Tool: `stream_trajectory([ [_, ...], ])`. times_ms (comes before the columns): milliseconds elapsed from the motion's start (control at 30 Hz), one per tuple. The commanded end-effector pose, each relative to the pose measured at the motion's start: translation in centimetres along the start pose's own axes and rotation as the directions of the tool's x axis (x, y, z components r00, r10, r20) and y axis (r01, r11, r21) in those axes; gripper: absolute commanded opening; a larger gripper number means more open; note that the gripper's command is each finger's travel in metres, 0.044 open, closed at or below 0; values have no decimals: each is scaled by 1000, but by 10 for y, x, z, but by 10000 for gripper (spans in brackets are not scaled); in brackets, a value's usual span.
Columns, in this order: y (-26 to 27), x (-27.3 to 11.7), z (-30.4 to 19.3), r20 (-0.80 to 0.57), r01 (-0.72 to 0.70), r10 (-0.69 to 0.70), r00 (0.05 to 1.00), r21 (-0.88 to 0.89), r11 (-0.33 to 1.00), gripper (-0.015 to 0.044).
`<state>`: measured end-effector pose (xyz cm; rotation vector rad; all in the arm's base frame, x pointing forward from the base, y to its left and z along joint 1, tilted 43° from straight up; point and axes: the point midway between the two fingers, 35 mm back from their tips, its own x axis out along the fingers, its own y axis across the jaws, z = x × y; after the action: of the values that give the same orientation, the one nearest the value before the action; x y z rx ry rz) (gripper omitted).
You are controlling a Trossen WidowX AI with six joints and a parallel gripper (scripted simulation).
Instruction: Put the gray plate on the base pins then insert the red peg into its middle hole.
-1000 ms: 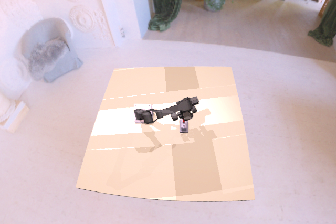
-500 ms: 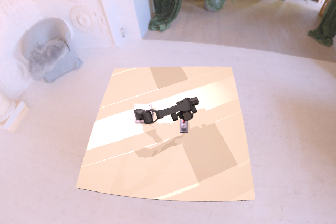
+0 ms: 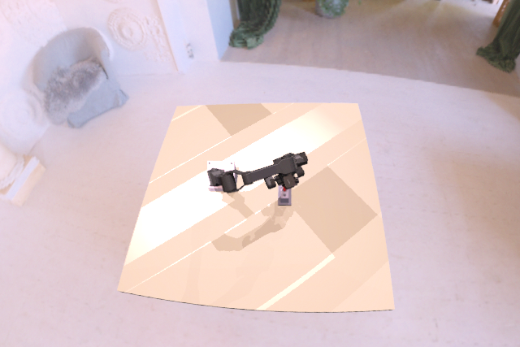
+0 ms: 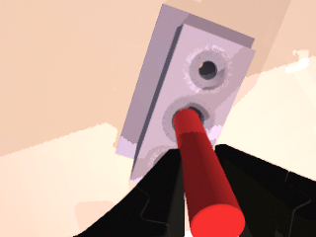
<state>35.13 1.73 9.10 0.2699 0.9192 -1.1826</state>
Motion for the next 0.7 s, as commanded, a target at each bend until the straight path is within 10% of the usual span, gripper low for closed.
stream_trajectory([
  [0,0,0,0,0,0,0,1000,1,1000,0],
  [667,0,2,-1,0,1,-1,1000,0,1000,0],
])
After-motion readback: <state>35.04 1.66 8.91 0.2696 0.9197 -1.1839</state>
